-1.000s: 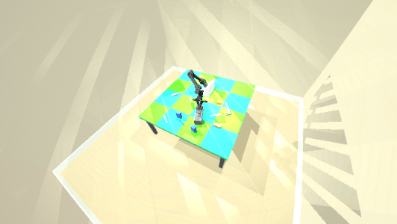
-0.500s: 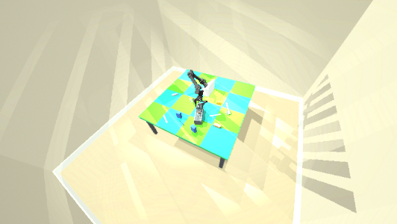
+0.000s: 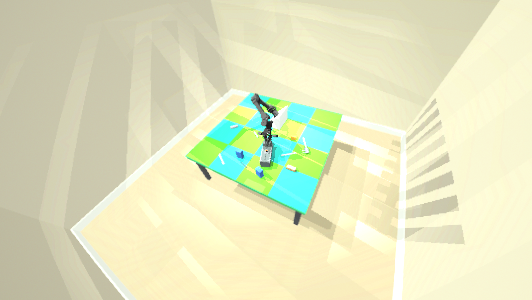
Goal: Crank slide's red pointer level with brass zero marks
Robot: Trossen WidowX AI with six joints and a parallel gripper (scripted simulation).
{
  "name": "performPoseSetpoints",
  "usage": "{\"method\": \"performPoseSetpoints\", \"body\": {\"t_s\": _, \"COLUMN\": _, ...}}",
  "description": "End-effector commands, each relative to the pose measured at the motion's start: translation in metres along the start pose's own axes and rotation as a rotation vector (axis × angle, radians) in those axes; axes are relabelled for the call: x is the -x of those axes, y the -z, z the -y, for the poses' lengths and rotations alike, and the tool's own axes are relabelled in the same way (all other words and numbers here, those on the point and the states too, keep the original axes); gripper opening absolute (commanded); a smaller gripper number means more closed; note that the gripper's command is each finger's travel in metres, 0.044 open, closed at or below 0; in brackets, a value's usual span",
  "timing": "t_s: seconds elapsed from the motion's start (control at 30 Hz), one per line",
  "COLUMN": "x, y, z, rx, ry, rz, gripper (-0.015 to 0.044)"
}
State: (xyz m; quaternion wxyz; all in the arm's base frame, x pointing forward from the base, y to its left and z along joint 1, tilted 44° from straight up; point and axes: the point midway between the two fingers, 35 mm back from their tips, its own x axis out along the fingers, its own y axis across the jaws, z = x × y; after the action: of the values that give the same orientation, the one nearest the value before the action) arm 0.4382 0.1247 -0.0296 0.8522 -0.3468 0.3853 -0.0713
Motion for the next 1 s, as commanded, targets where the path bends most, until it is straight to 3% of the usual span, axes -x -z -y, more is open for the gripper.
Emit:
{"method": "performPoseSetpoints", "body": {"t_s": 0.0, "x": 0.0000, "y": 0.0000, "z": 0.0000, "rx": 0.000, "ry": 0.000, "rz": 0.000, "gripper": 0.0000}}
{"method": "performPoseSetpoints", "body": {"t_s": 0.6, "x": 0.0000, "y": 0.0000, "z": -0.0001, "rx": 0.000, "ry": -0.001, "rz": 0.000, "gripper": 0.0000}}
{"method": "performPoseSetpoints", "body": {"t_s": 0.97, "x": 0.0000, "y": 0.0000, "z": -0.0001, "rx": 0.000, "ry": -0.001, "rz": 0.000, "gripper": 0.0289}}
